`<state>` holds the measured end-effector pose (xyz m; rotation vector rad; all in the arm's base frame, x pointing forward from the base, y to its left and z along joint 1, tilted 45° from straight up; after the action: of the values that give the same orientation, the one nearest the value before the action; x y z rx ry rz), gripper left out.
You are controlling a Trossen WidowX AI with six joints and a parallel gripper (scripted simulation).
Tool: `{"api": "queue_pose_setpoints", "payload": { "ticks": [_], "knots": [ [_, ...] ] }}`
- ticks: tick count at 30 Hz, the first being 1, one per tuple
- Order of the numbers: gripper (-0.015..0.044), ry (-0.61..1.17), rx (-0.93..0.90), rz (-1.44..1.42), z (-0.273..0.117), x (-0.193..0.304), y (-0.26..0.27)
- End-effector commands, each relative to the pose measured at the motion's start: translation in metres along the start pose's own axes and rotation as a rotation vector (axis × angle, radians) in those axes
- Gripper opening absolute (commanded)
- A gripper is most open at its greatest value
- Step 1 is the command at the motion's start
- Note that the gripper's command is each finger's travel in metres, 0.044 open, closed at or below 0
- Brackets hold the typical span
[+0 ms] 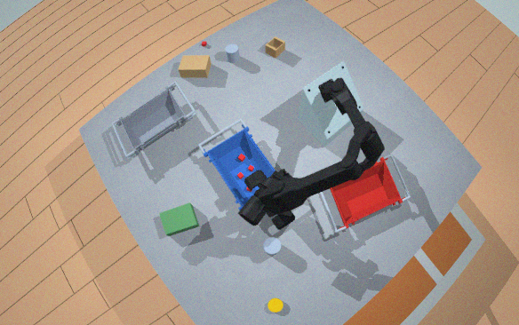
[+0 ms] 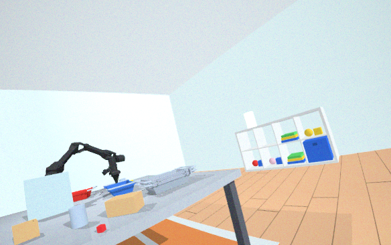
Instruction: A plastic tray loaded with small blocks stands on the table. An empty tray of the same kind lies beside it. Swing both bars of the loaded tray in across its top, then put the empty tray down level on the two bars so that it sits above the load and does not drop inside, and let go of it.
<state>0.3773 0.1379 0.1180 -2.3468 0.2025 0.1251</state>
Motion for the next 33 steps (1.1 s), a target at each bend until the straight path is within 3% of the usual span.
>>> {"api": "queue_pose_setpoints", "payload": {
  "ticks": [1, 20, 33],
  "knots": [
    [0.0087, -0.014, -0.003, 0.01, 0.017, -0.002, 0.003],
    [0.0087, -0.014, -0.005, 0.01, -0.016, 0.003, 0.031],
    [0.0087, -0.014, -0.006, 0.011, -0.007, 0.009, 0.068]
  ]
}}
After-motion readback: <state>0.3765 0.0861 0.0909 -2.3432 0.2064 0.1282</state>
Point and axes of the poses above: the point midway between the two fingers, 35 mm back from their tips, its own z axis out along the fingers, its own y axis across the jaws, x = y × z, the point moved 9 cm from there along -z, back along the fingers, and after that the axes turned 10 degrees about z, right-handed, at the moved point
